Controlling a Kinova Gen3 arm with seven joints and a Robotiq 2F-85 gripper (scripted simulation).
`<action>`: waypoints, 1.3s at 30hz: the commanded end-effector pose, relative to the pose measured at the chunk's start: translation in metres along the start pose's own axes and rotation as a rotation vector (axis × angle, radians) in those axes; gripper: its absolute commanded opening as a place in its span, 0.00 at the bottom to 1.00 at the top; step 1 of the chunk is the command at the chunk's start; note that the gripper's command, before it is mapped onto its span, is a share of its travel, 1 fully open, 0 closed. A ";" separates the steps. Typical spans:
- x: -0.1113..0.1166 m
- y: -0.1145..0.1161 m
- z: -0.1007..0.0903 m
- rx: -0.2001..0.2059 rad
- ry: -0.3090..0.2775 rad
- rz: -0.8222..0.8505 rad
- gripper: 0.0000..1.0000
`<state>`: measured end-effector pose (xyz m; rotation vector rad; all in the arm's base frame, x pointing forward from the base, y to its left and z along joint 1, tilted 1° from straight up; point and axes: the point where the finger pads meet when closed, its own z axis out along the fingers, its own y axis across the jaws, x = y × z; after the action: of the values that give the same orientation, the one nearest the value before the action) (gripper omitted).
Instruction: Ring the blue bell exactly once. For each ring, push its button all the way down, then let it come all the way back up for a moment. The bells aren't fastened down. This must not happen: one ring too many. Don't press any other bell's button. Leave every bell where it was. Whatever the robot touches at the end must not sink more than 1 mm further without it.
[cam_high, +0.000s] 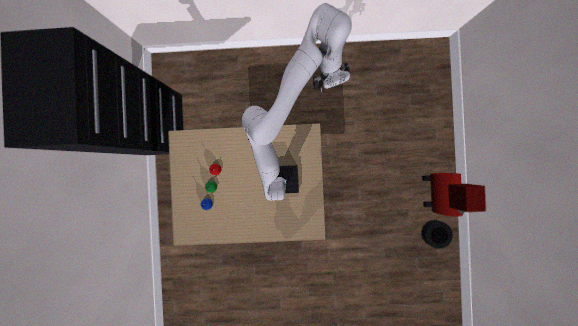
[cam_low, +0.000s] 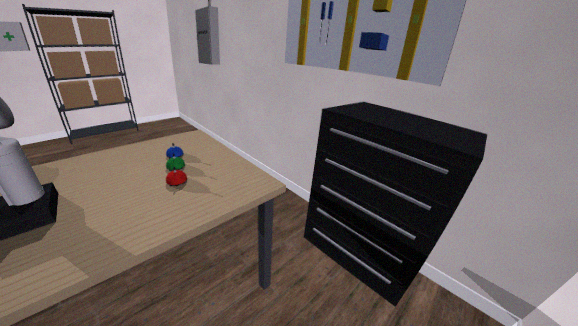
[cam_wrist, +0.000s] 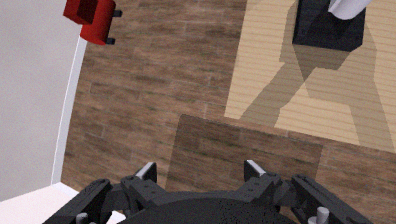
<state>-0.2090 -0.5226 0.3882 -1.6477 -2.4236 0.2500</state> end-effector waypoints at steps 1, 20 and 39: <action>-0.005 0.005 0.001 0.000 0.002 -0.012 1.00; -0.027 0.038 0.014 -0.022 0.033 -0.088 1.00; -0.047 0.074 0.027 -0.039 0.067 -0.169 1.00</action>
<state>-0.1338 -0.5398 0.3400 -1.4335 -2.5128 0.1175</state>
